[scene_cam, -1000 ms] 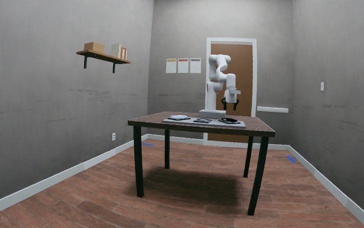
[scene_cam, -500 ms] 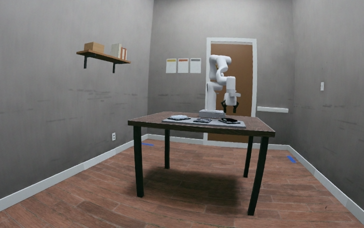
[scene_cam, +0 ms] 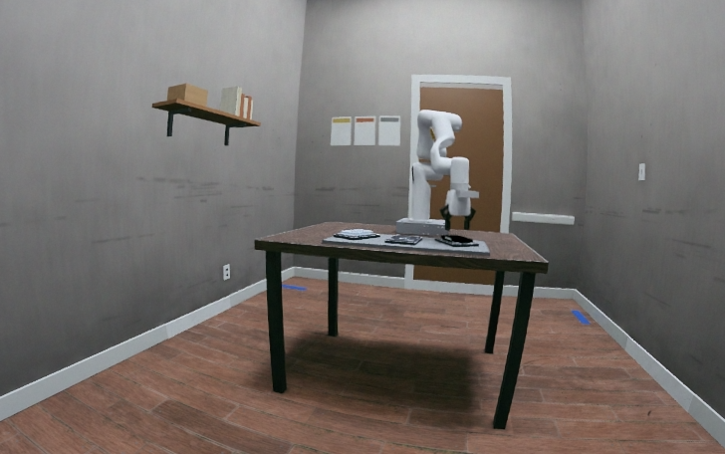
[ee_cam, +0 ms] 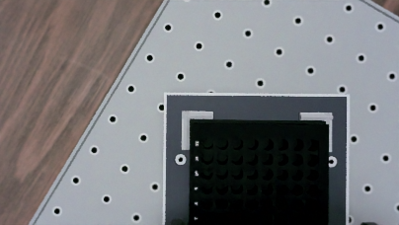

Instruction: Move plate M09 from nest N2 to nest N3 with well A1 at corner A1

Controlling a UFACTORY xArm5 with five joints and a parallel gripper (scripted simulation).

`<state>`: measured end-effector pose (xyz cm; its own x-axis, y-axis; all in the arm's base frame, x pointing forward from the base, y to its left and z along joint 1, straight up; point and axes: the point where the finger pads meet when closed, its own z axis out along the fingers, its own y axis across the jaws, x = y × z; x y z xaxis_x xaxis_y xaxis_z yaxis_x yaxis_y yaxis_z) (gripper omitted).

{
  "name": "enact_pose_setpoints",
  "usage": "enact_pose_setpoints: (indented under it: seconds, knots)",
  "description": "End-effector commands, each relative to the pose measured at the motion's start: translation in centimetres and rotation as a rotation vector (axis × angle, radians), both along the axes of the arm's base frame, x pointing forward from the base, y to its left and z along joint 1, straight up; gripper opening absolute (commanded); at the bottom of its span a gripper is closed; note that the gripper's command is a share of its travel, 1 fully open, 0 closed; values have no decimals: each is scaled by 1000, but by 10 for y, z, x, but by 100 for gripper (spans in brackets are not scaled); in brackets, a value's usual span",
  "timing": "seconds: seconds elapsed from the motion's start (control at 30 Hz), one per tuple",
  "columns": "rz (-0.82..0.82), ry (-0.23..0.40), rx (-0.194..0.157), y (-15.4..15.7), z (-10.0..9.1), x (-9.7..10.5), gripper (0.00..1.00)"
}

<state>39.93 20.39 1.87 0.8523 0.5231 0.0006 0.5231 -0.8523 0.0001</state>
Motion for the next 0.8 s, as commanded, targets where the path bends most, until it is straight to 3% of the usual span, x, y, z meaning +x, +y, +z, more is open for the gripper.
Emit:
enact_pose_setpoints:
  seconds: [0.0,0.77]
  knots:
    - [0,-4,0,1,-7,1,100]
    - [0,-4,0,1,-16,1,100]
